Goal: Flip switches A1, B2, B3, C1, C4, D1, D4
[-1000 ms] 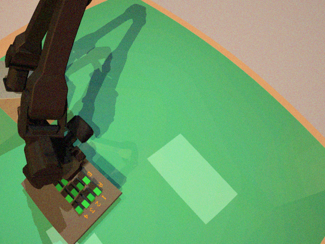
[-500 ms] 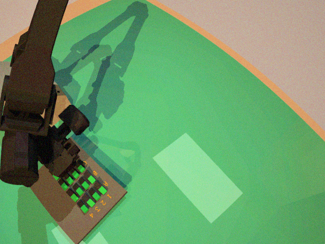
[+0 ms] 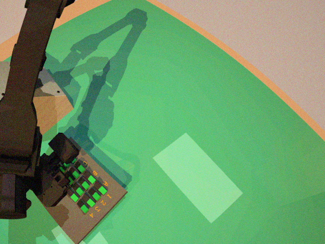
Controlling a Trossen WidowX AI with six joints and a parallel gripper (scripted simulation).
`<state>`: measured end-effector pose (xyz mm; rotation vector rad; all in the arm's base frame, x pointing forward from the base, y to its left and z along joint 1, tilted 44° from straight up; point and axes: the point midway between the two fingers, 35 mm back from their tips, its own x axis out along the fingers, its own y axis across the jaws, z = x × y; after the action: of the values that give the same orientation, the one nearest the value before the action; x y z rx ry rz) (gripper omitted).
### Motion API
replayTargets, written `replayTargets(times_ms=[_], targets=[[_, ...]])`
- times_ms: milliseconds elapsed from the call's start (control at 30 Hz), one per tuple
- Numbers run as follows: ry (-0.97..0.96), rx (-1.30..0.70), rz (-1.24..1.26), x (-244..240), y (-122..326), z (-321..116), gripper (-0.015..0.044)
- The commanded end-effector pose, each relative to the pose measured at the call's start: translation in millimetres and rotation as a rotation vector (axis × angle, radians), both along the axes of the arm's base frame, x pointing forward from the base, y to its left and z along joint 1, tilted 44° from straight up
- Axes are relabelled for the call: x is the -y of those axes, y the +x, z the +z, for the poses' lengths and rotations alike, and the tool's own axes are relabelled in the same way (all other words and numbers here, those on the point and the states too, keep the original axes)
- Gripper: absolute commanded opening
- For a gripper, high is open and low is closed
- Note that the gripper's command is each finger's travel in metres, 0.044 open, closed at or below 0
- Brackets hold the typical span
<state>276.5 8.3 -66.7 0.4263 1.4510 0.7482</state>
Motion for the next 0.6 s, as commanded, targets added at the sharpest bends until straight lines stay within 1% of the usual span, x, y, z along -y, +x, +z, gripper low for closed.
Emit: replayTargets(times_ms=[0,567], targets=[[0.005,-0.018,0.005,-9,-3,-10,0.0],[0.006,-0.019,0.005,-21,-4,-22,0.0]])
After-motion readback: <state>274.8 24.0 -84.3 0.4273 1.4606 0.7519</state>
